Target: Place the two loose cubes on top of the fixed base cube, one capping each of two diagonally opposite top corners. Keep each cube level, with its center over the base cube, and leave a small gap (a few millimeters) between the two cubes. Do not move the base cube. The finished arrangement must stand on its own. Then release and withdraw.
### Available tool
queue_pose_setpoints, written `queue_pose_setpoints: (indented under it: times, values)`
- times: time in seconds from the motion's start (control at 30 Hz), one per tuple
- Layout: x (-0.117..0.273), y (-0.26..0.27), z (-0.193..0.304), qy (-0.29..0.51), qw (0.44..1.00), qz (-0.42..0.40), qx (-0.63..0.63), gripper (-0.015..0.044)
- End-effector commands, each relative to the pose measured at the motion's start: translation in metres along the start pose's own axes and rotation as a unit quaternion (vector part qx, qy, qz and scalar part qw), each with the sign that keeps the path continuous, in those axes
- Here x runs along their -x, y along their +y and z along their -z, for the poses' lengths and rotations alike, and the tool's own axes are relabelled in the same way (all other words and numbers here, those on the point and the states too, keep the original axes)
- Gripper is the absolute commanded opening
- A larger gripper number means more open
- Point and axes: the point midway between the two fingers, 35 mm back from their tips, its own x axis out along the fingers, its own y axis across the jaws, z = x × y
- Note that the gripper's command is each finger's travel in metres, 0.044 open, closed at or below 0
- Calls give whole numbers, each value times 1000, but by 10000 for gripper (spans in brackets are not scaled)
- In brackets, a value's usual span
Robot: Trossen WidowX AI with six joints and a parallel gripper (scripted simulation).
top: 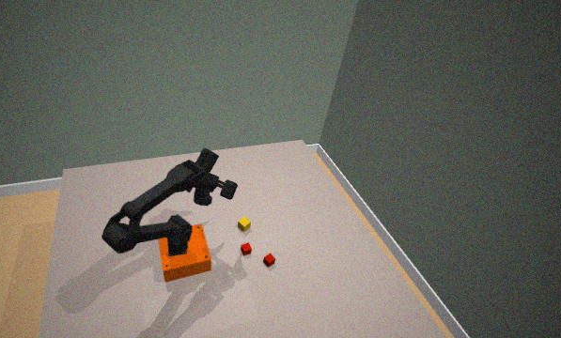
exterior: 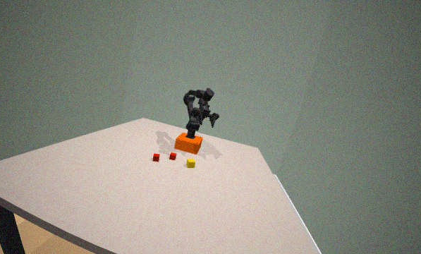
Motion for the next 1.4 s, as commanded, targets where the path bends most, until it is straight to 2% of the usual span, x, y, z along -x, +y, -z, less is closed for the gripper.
queue_pose_setpoints:
  times: [0.0,0.13,0.17,0.47,0.8,1.1,1.37]
  values:
    - [0,1,0,-2,1000,-1,3,374]
    - [-10,15,-4,-48,997,-15,61,269]
    - [-13,20,-6,-63,995,-17,78,265]
    - [-36,62,-26,-188,958,0,217,265]
    - [-54,110,-62,-294,890,92,337,265]
    - [-63,148,-105,-331,820,218,412,265]
    - [-75,151,-120,-332,815,228,417,265]
